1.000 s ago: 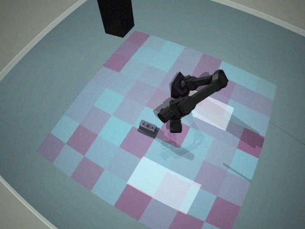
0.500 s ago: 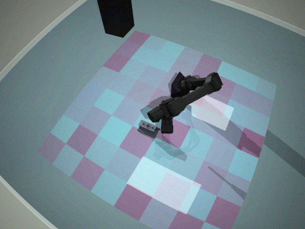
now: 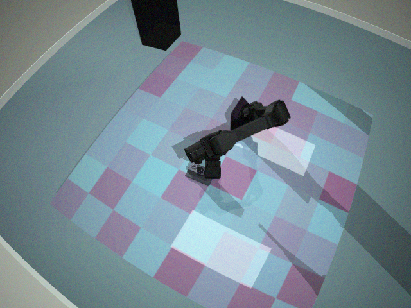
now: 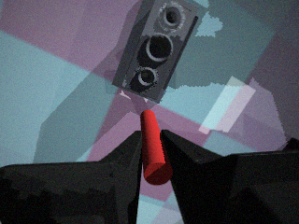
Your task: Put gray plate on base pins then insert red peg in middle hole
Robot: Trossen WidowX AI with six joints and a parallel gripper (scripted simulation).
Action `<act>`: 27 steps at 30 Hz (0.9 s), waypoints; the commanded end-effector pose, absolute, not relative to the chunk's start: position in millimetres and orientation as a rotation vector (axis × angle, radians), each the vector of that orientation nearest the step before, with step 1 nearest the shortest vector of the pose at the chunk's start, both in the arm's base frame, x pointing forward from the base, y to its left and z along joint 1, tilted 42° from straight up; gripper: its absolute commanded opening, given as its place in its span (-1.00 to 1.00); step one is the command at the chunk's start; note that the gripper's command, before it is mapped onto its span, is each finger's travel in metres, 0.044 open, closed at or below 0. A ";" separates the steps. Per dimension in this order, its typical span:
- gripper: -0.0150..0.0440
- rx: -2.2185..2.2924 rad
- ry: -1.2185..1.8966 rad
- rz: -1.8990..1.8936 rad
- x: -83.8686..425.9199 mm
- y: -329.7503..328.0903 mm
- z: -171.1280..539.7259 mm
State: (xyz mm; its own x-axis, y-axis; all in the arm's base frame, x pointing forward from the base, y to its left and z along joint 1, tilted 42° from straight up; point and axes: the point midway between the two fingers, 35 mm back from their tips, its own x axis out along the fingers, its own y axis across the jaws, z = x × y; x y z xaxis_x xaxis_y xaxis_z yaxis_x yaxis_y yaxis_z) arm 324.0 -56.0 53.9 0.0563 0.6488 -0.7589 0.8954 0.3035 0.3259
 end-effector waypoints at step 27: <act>-0.49 1.424 1.671 -0.339 338.7 -98.8 10.3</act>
State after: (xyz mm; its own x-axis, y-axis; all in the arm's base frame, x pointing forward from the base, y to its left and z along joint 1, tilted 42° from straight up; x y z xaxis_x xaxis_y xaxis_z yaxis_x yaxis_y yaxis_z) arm 338.6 -97.9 12.8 0.0584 0.6537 -0.7545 0.8964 0.2984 0.3279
